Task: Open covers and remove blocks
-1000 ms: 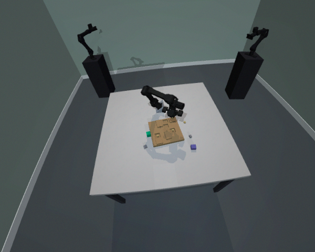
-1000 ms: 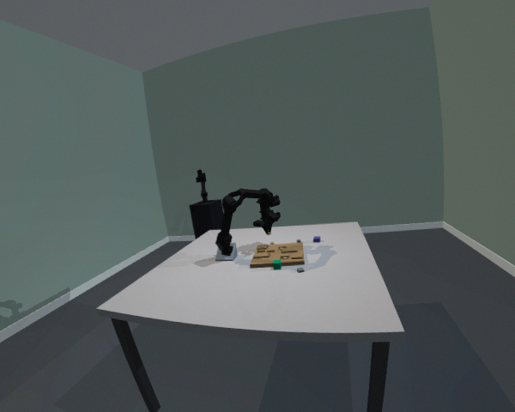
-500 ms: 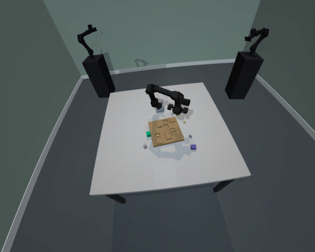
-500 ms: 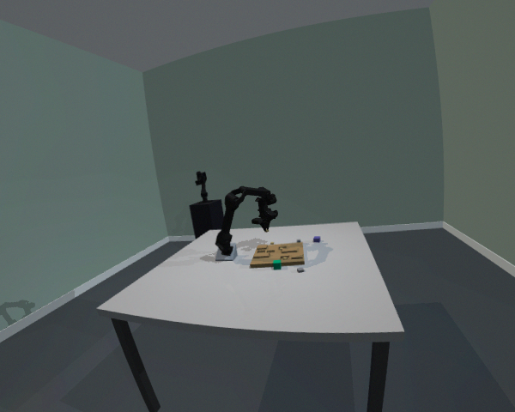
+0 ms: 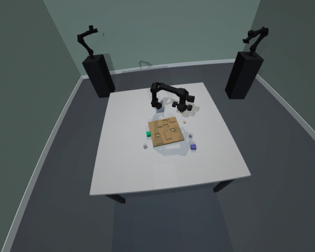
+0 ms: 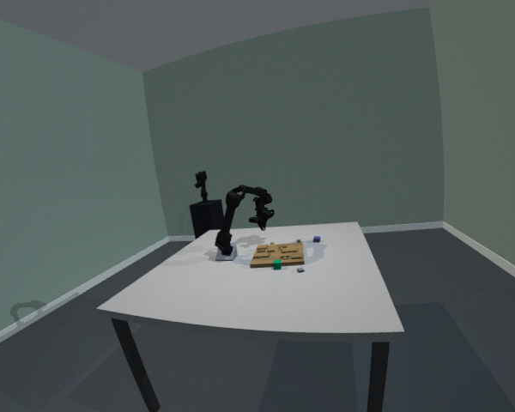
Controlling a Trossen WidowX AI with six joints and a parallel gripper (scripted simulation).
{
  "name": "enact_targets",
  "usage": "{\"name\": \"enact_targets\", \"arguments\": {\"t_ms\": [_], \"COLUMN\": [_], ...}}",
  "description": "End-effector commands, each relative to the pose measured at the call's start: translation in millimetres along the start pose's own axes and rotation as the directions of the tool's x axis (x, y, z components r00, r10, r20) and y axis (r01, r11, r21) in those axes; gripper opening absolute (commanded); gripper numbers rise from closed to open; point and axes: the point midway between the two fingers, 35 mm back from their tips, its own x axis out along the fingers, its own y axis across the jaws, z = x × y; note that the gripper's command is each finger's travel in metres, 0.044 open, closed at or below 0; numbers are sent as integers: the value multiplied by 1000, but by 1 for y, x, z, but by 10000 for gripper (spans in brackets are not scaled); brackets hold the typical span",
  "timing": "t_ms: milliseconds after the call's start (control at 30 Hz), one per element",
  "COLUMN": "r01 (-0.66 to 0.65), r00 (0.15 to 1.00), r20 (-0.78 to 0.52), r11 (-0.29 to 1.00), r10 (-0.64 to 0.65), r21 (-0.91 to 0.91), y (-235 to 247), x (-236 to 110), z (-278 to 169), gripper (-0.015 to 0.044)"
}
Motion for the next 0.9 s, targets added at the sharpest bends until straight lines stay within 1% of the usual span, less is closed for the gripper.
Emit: {"name": "enact_targets", "arguments": {"t_ms": [0, 100, 267, 867], "r01": [6, 9, 9, 8], "r00": [1000, 1000, 1000, 1000], "r20": [-2, -1, -1, 0], "r11": [1000, 1000, 1000, 1000], "r10": [-6, -9, -9, -8], "r21": [5, 6, 6, 6], "y": [9, 11, 12, 15], "x": [4, 6, 7, 36], "z": [-18, -27, -27, -27], "gripper": [80, 80, 80, 80]}}
